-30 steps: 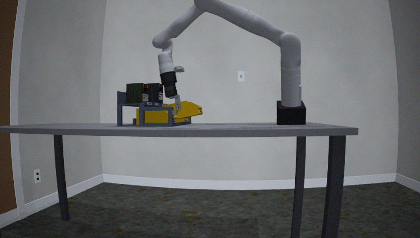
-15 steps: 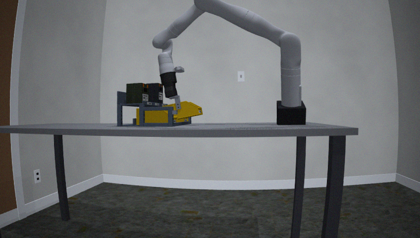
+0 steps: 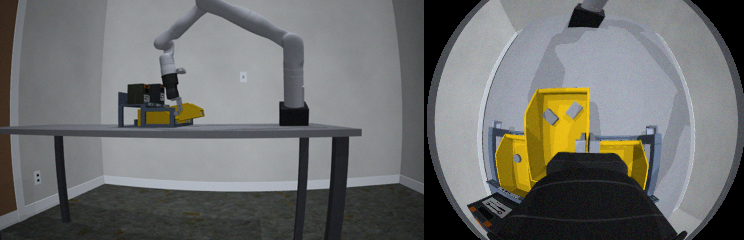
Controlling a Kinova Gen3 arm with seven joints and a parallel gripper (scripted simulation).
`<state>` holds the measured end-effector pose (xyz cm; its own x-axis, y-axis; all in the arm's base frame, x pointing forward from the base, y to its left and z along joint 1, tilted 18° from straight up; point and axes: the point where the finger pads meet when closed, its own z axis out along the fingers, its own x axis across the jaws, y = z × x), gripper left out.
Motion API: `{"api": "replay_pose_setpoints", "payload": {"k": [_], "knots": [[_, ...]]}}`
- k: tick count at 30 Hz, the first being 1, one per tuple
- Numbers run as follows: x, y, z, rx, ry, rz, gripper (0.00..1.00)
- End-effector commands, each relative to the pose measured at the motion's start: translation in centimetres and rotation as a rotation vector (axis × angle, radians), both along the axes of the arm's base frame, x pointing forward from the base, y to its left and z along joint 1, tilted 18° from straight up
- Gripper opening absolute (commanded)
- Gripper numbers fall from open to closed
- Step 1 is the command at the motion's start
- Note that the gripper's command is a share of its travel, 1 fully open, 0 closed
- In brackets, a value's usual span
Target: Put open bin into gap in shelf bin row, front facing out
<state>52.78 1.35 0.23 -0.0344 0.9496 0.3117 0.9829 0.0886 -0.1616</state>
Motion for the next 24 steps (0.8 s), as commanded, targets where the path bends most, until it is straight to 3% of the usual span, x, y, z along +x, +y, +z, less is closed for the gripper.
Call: {"api": "replay_pose_setpoints", "payload": {"k": [1, 24], "knots": [[0.06, -0.05, 0.03, -0.001, -0.002, -0.001, 0.00], [0.07, 0.13, -0.52, -0.001, -0.002, -0.001, 0.00]]}}
